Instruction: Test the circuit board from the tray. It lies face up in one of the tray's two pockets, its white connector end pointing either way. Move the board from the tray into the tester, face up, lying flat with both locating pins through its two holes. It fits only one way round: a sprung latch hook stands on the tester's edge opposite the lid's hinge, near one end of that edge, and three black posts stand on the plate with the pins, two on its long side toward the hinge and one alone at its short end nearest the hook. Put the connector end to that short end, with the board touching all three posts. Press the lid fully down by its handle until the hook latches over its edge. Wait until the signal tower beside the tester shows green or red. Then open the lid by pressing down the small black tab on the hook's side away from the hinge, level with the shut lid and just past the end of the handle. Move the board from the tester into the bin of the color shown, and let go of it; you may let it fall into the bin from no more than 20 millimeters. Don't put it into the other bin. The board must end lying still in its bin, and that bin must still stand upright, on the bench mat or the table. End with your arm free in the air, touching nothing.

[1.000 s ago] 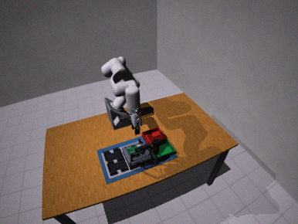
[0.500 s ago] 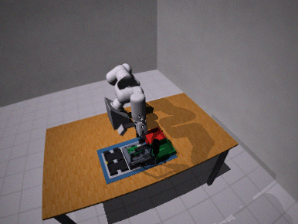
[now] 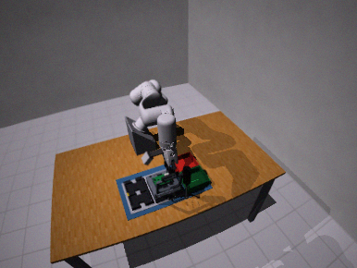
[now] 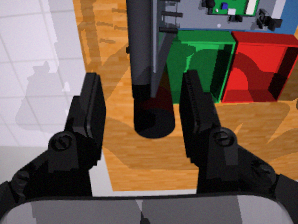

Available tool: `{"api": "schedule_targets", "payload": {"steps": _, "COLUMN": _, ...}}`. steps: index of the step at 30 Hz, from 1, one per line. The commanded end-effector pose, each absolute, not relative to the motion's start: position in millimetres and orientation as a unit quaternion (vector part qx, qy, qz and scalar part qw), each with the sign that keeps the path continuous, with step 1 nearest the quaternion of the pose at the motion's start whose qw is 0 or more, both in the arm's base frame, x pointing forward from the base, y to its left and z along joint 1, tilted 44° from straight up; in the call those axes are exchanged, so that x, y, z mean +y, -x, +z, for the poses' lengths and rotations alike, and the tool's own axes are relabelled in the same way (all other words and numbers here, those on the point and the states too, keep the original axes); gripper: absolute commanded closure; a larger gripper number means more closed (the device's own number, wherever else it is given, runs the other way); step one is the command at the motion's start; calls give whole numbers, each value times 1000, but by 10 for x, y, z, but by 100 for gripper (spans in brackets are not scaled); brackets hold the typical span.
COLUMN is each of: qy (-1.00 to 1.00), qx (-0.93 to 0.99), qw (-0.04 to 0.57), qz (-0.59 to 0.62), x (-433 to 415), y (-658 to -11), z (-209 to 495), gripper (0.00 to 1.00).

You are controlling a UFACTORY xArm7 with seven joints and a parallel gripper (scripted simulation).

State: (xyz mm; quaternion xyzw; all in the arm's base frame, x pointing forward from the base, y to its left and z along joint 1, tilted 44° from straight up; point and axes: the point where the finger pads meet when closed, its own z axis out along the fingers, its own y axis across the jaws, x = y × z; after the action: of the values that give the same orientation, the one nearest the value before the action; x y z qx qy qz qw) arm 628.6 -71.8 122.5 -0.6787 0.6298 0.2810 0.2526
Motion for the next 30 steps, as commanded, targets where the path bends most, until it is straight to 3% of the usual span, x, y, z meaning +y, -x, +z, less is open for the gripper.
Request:
{"api": "schedule_targets", "payload": {"steps": 1, "qy": 678, "qx": 630, "qw": 253, "qz": 280, "x": -720, "y": -6294, "z": 1225, "gripper": 49}}
{"api": "schedule_targets", "payload": {"steps": 30, "qy": 678, "qx": 630, "qw": 253, "qz": 280, "x": -608, "y": -6284, "z": 1111, "gripper": 49}}
